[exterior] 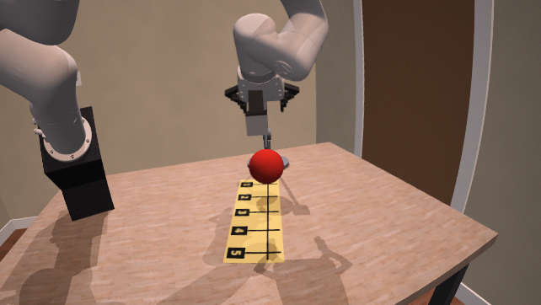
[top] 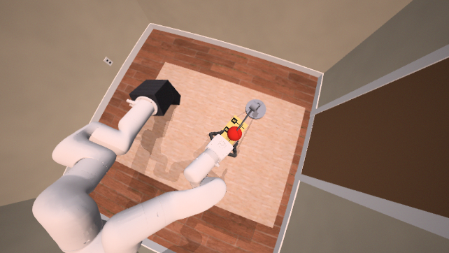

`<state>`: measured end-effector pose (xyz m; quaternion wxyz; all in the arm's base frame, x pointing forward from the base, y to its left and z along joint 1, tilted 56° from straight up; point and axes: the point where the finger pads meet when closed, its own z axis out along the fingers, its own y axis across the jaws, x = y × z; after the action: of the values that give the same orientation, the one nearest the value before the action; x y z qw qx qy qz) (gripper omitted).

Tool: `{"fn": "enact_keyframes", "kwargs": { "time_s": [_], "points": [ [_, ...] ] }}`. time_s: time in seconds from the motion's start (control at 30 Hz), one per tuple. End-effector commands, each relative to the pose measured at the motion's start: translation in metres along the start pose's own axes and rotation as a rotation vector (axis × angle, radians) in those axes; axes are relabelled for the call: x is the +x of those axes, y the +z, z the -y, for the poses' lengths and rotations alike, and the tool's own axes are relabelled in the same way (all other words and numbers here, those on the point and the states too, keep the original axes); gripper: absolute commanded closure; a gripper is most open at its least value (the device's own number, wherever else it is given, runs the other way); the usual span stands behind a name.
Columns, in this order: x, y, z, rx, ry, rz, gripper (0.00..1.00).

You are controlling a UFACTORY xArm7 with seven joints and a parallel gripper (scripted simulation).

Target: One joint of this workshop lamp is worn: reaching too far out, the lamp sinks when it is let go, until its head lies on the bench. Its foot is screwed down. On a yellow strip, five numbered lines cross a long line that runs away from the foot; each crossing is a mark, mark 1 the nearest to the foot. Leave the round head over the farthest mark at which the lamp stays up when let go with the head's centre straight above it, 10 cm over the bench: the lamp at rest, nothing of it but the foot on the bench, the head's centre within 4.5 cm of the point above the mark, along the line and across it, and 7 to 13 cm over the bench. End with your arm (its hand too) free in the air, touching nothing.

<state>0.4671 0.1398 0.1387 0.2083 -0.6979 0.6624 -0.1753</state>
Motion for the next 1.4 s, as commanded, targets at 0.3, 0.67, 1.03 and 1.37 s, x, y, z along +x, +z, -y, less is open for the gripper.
{"fn": "enact_keyframes", "kwargs": {
  "time_s": [0.3,0.67,1.03,1.37],
  "points": [
    [-0.024,0.011,-0.001,-0.013,-0.006,-0.204,0.0],
    [-0.022,0.03,-0.001,-0.009,-0.008,-0.215,0.0],
    [-0.015,0.052,-0.001,-0.003,-0.011,-0.193,0.0],
    [-0.01,0.074,-0.002,-0.008,-0.007,-0.215,0.0]
  ]
}}
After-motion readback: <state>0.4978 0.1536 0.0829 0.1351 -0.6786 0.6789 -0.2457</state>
